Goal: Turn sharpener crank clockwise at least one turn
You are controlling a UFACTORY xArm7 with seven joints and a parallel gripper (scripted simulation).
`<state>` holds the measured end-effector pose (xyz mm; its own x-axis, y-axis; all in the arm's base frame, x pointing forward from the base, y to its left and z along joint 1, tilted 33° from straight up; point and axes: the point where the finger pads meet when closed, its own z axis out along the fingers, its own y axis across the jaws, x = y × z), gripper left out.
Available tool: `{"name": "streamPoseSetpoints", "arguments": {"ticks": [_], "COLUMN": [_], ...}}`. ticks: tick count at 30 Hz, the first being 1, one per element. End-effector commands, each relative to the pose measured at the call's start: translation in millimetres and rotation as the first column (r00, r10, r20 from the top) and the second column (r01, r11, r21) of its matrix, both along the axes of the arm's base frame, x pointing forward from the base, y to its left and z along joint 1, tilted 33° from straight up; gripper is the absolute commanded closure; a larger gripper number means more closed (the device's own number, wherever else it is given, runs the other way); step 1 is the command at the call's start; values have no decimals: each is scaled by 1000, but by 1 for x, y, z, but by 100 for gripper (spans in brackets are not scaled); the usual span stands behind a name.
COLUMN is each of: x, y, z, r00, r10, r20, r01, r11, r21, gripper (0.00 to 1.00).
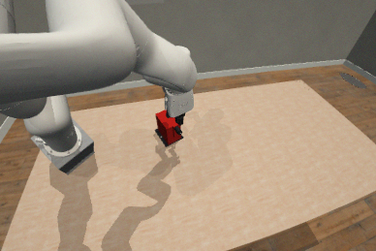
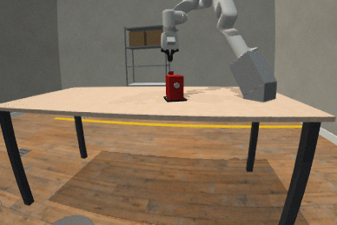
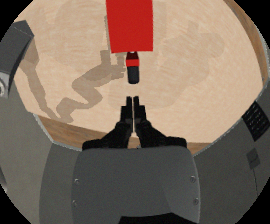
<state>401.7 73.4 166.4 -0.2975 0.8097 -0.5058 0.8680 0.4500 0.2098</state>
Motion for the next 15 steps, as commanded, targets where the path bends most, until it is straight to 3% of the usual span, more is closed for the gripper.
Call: {"name": "streamPoseSetpoints", "arguments": {"ticks": [1,10,12,15], "x": [1,0,0,-1], "y": [1,4,4,5], "z": [2,7,7,9], "r00": [1000,957,957,907], "r10": [-20,-272,-272,-400], "r20": [13,103,103,134], "r01": [20,255,255,364], "r11": [1000,955,955,902], "r21": [13,154,154,232], "gripper": [100,100,100,100]}}
